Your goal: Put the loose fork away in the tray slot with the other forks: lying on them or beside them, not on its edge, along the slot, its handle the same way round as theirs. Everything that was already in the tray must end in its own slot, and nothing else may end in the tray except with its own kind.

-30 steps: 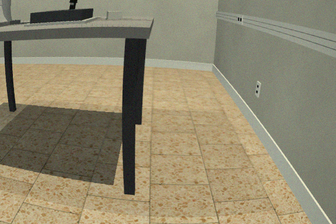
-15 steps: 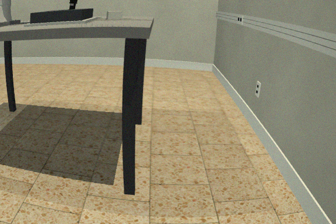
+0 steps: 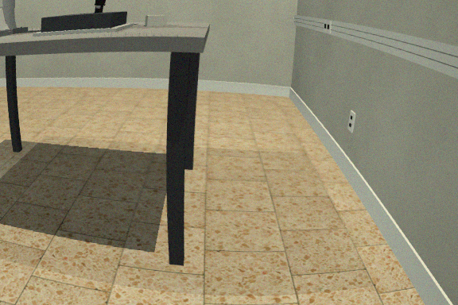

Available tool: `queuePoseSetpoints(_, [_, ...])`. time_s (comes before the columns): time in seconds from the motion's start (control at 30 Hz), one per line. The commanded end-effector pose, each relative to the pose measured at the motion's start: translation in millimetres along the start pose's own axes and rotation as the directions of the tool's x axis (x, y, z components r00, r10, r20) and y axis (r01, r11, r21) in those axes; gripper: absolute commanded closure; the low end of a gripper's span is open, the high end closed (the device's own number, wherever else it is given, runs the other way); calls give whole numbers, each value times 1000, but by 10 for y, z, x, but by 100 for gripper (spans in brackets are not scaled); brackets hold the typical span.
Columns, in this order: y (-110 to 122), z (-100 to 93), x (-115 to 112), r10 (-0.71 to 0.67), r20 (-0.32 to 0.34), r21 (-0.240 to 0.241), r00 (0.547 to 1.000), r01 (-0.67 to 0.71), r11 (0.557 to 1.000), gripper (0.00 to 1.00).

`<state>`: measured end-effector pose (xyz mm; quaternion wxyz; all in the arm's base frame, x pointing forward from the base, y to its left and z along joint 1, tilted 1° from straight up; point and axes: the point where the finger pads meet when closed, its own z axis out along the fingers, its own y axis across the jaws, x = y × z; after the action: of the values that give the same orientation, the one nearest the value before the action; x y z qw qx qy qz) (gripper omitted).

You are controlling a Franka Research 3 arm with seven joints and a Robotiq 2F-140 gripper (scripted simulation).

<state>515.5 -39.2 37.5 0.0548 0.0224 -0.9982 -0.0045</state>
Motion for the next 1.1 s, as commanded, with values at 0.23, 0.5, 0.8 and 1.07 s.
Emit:
queuePoseSetpoints(0.23, [-2, -3, -9, 3, 3, 3, 1000, -3, 1000, 87])
queuePoseSetpoints(0.5, [-2, -3, -9, 3, 3, 3, 1000, -3, 1000, 77])
queuePoseSetpoints(0.8, [-2, -3, -9, 3, 3, 3, 1000, -3, 1000, 77])
queuePoseSetpoints(1.07, [-2, -3, -9, 3, 3, 3, 1000, -3, 1000, 77])
